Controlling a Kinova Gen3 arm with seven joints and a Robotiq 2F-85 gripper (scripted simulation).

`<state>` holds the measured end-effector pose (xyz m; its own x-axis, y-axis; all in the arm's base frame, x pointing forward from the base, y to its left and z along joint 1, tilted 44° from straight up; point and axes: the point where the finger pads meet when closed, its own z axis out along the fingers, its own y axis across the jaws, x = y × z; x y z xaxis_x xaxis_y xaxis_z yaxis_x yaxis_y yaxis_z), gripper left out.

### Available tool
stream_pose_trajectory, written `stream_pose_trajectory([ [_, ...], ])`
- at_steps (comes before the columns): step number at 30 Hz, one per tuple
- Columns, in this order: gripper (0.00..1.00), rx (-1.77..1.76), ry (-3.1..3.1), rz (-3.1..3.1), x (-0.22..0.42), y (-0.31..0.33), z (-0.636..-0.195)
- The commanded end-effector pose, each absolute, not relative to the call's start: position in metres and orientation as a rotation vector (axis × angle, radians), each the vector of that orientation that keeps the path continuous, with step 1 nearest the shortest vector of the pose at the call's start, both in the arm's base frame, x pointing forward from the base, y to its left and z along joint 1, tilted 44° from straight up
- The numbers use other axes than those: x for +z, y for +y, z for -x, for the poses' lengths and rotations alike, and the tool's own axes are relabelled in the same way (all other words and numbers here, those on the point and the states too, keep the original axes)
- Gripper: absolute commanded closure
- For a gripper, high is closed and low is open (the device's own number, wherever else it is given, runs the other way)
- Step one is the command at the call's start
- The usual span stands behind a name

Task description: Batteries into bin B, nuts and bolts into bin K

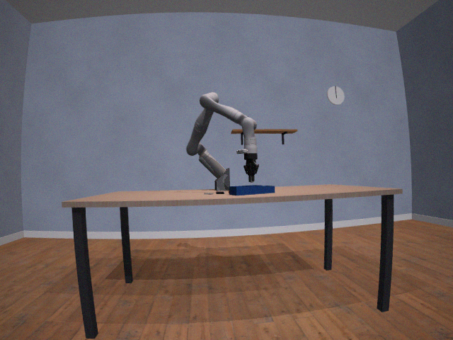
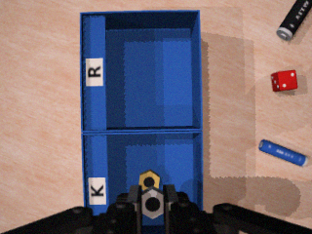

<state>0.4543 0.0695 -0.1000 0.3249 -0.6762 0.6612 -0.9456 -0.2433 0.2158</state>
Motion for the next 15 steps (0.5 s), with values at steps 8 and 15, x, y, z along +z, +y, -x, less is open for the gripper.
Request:
stream_pose_trajectory([
  [8,0.89,0.592,-1.422,-2.004,-0.114,0.056,-0.454],
  [15,0.89,0.592,-1.422,-2.004,-0.121,0.049,-0.454],
])
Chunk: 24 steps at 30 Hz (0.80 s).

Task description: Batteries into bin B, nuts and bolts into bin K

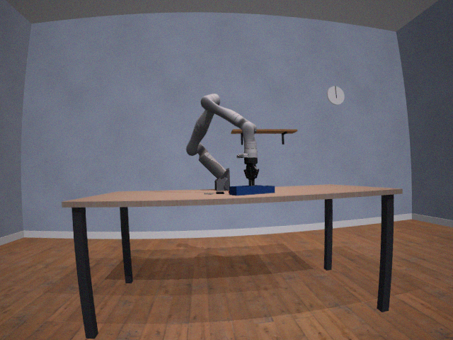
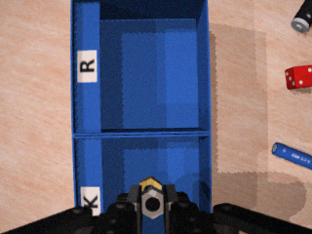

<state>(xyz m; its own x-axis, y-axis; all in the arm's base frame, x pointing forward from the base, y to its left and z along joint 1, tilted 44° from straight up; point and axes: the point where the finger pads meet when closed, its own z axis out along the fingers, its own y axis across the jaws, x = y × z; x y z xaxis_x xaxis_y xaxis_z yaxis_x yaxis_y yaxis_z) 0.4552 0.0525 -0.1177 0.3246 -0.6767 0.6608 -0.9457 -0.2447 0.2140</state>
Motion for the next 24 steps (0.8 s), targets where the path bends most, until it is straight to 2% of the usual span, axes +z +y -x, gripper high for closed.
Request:
stream_pose_trajectory([
  [1,0.89,0.592,-1.422,-2.004,-0.1221,0.0477,-0.4542],
  [21,0.89,0.592,-1.422,-2.004,-0.1288,0.0417,-0.4538],
  [22,0.69,0.592,-1.422,-2.004,-0.1288,0.0417,-0.4538],
  [24,0.69,0.592,-1.422,-2.004,-0.1288,0.0417,-0.4538],
])
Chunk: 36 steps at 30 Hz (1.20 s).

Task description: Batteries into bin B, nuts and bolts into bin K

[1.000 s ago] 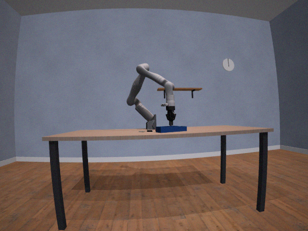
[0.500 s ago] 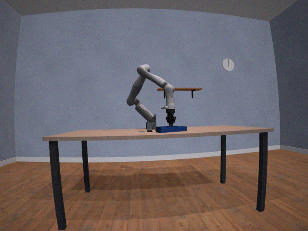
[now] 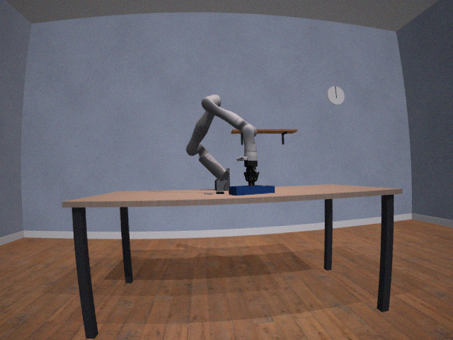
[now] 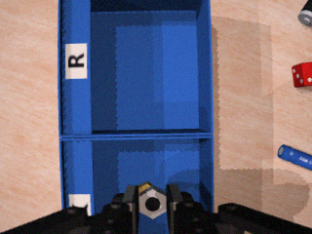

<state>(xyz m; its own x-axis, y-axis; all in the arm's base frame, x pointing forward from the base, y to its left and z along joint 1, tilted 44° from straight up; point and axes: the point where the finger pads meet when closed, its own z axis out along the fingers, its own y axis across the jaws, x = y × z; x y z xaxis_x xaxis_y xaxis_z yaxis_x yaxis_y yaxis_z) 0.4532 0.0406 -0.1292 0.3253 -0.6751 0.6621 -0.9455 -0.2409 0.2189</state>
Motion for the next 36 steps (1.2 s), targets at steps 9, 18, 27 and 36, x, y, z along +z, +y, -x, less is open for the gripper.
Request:
stream_pose_trajectory([
  [9,0.69,0.592,-1.422,-2.004,-0.129,0.042,-0.454],
  [18,0.69,0.592,-1.422,-2.004,-0.126,0.044,-0.454],
  [27,0.69,0.592,-1.422,-2.004,-0.119,0.051,-0.454],
  [36,0.69,0.592,-1.422,-2.004,-0.111,0.059,-0.453],
])
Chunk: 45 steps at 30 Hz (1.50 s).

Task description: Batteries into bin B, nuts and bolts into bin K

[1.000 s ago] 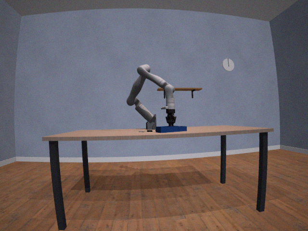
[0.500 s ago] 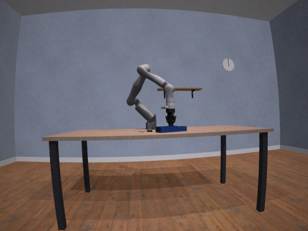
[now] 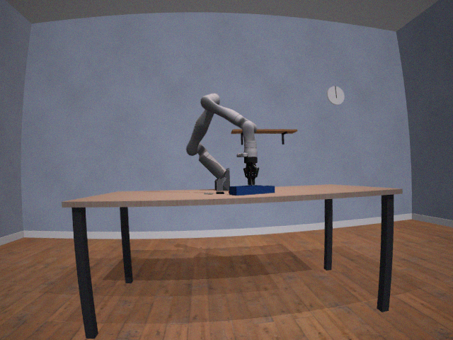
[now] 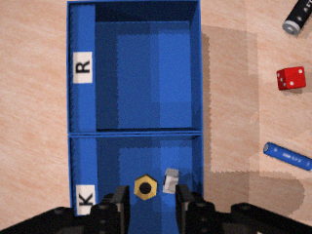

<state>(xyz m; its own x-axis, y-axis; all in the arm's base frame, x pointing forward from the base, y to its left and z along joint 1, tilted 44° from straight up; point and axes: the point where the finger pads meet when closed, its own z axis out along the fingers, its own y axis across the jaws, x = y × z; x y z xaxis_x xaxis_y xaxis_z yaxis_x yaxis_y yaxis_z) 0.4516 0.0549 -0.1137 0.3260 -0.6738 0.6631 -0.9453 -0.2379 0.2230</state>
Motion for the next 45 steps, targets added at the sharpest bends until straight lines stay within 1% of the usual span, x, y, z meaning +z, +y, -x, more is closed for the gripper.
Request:
stream_pose_trajectory([
  [1,0.69,0.592,-1.422,-2.004,-0.110,0.060,-0.453],
  [7,0.69,0.592,-1.422,-2.004,-0.098,0.072,-0.453],
  [16,0.69,0.592,-1.422,-2.004,-0.098,0.072,-0.453],
  [17,0.76,0.570,-1.367,-2.034,-0.095,0.069,-0.446],
  [19,0.76,0.526,-1.258,-2.089,-0.090,0.064,-0.431],
  [21,0.76,0.526,-1.258,-2.089,-0.090,0.064,-0.431],
  [32,0.76,0.273,-0.630,-2.304,-0.060,0.035,-0.352],
  [45,0.76,0.042,-0.058,-2.371,-0.059,0.035,-0.352],
])
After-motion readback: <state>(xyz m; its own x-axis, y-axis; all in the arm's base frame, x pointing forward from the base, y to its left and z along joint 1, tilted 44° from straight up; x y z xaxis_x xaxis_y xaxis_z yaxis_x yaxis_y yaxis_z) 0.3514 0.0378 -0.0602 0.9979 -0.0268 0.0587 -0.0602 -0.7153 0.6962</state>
